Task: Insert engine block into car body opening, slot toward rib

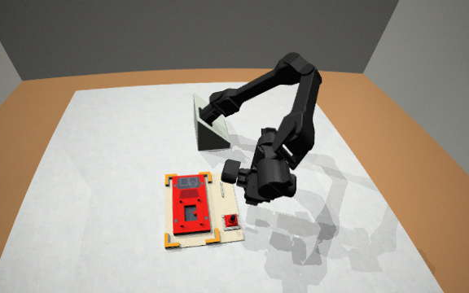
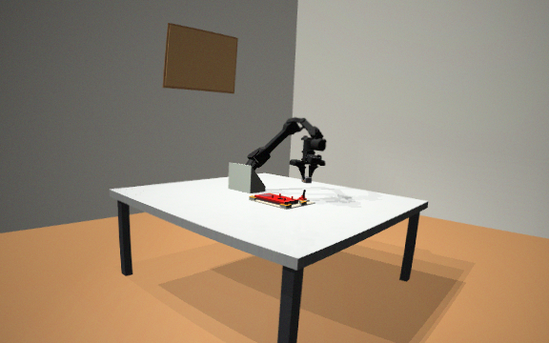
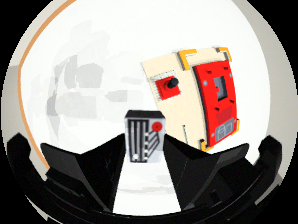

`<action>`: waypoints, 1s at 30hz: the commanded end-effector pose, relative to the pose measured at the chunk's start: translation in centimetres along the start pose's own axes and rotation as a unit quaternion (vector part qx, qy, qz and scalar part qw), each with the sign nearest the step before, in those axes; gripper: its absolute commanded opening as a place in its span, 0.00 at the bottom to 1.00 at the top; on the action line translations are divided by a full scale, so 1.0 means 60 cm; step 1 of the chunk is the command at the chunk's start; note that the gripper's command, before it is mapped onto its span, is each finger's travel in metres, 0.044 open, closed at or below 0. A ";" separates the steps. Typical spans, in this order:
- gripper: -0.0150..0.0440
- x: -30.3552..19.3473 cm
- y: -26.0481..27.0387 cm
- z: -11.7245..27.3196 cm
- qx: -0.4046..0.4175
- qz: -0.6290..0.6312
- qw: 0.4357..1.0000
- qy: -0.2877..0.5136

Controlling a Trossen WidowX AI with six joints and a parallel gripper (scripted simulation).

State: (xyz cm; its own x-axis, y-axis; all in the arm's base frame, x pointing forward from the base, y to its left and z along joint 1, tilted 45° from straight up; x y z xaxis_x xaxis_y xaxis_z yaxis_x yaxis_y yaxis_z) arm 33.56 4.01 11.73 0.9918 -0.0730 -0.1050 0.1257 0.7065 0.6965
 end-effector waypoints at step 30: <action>0.25 0.025 -0.092 0.020 -0.003 0.063 0.998 -0.001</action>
State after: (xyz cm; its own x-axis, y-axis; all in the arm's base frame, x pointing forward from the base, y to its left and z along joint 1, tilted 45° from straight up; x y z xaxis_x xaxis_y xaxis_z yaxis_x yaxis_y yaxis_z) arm 34.32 -0.34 9.82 0.9995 -0.0064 -0.0298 0.0254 0.7115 0.7022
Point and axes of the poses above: the point midway between the two fingers, 35 mm back from their tips, its own z axis back along the fingers, its own y axis across the jaws, x = y × z, the point moved 4 cm from there along z, back along the fingers, and after that the axes turned 14 degrees about z, right-handed, at the moved point
